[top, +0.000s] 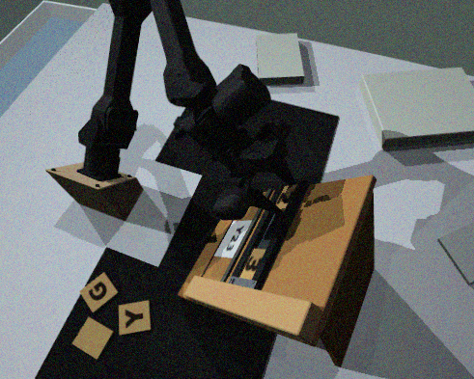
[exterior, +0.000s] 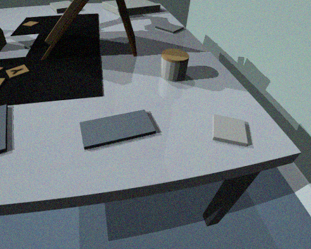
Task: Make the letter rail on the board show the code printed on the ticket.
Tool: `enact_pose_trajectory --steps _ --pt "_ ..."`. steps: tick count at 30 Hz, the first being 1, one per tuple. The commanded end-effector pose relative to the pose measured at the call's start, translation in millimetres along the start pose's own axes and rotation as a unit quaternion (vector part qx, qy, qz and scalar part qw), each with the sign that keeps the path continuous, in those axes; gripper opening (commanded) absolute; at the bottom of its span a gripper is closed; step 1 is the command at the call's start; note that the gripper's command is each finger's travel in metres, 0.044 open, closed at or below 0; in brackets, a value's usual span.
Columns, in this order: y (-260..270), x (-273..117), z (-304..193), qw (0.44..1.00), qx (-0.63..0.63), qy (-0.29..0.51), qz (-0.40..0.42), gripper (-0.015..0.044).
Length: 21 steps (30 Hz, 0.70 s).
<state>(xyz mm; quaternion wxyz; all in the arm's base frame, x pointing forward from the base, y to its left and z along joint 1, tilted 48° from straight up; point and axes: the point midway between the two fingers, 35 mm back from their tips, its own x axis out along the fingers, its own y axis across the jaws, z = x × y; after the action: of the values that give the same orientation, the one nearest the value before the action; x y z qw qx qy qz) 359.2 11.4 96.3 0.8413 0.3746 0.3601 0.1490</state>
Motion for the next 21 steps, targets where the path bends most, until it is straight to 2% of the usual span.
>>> enact_pose_trajectory --steps 1,21 --pt "-3 -1 1 1.0 -0.001 -0.001 0.001 0.0" --pt "-19 -1 1 1.0 -0.002 -0.001 0.001 0.0"
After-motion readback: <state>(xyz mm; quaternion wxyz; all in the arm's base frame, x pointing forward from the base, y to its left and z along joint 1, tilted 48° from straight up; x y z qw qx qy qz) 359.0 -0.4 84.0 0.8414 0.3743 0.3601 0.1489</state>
